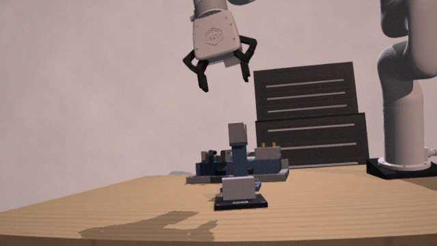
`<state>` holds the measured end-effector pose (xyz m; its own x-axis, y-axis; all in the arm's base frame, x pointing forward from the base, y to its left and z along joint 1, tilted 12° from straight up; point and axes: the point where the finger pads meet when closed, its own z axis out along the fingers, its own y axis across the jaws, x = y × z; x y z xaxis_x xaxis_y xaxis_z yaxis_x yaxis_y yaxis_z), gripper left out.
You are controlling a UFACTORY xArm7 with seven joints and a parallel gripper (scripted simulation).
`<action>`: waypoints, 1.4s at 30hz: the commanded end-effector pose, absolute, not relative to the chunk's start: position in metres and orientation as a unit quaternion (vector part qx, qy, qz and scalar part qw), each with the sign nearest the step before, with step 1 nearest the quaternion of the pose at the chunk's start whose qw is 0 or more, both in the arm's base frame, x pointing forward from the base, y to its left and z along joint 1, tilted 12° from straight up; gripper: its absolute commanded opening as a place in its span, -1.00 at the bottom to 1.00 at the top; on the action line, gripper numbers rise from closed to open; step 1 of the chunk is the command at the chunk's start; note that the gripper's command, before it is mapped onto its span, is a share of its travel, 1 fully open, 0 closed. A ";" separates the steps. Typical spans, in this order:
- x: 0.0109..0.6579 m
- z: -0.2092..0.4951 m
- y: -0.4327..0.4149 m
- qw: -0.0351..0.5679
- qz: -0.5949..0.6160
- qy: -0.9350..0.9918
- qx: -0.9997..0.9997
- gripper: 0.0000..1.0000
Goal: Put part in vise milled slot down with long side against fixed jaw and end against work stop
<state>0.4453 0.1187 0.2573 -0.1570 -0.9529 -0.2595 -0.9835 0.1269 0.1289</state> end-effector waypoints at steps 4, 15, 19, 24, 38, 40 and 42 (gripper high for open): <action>0.430 0.268 0.164 0.081 0.065 0.681 -0.725 1.00; 0.429 0.269 0.168 0.083 0.059 0.674 -0.732 1.00; 0.429 0.269 0.168 0.083 0.059 0.674 -0.732 0.78; 0.429 0.269 0.168 0.083 0.059 0.674 -0.732 0.78; 0.429 0.269 0.168 0.083 0.059 0.674 -0.732 0.78; 0.429 0.269 0.168 0.083 0.059 0.674 -0.732 0.78; 0.429 0.269 0.168 0.083 0.059 0.674 -0.732 0.78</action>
